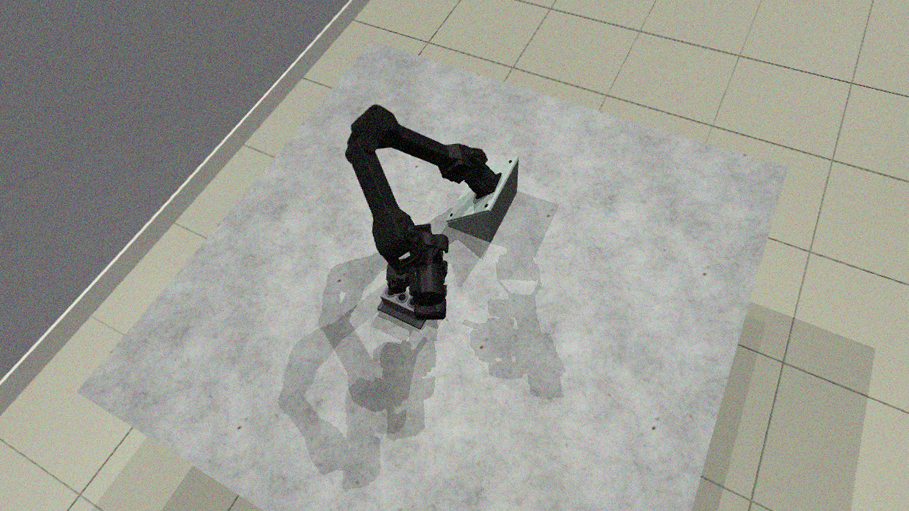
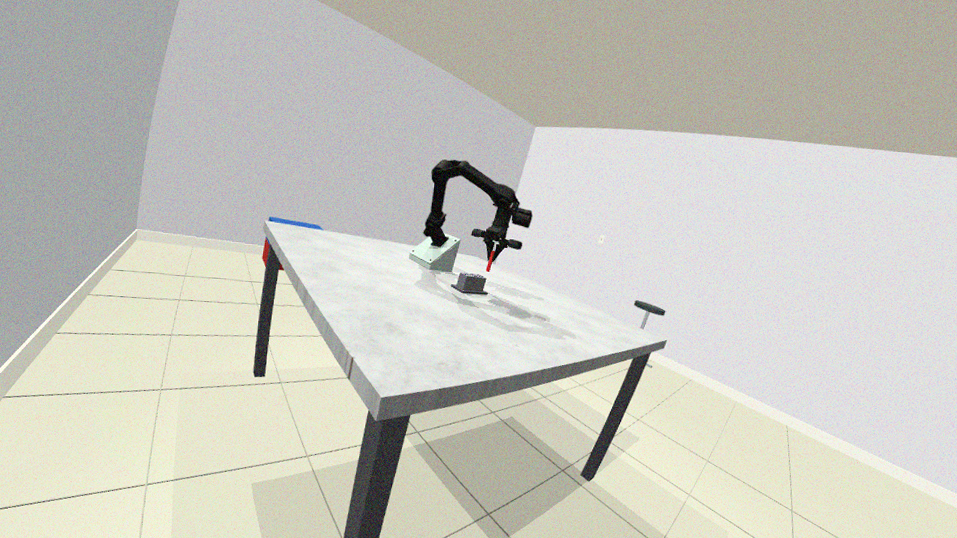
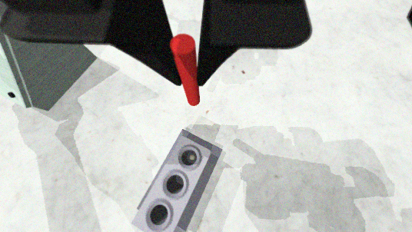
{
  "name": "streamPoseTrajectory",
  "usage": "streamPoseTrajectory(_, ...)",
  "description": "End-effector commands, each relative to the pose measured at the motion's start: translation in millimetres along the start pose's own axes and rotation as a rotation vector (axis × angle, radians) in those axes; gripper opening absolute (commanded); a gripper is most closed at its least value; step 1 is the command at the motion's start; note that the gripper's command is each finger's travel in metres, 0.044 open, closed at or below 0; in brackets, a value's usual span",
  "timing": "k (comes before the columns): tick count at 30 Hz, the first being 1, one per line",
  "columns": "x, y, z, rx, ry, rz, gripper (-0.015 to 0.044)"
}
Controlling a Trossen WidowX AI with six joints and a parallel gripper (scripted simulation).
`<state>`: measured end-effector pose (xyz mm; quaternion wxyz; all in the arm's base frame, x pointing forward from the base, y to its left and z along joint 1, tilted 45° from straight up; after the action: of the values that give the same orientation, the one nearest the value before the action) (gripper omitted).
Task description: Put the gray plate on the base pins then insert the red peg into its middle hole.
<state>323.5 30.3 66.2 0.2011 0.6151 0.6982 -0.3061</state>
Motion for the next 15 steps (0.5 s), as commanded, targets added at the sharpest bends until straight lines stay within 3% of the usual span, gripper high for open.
streamPoseTrajectory(1, -12, 2, -3, -0.008, -0.004, 0.000, 0.0000)
streamPoseTrajectory(15, -55, 1, -2, -0.004, -0.016, 0.004, 0.0000)
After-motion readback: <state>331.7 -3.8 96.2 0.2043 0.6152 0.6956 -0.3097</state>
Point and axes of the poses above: the point midway between the two fingers, 35 mm back from their tips, its own z axis out along the fingers, its own y axis across the jaws, x = y × z, the point moved 6 cm from there along -z, back along the fingers, and after that the axes turned 8 degrees about z, right-handed, at the moved point
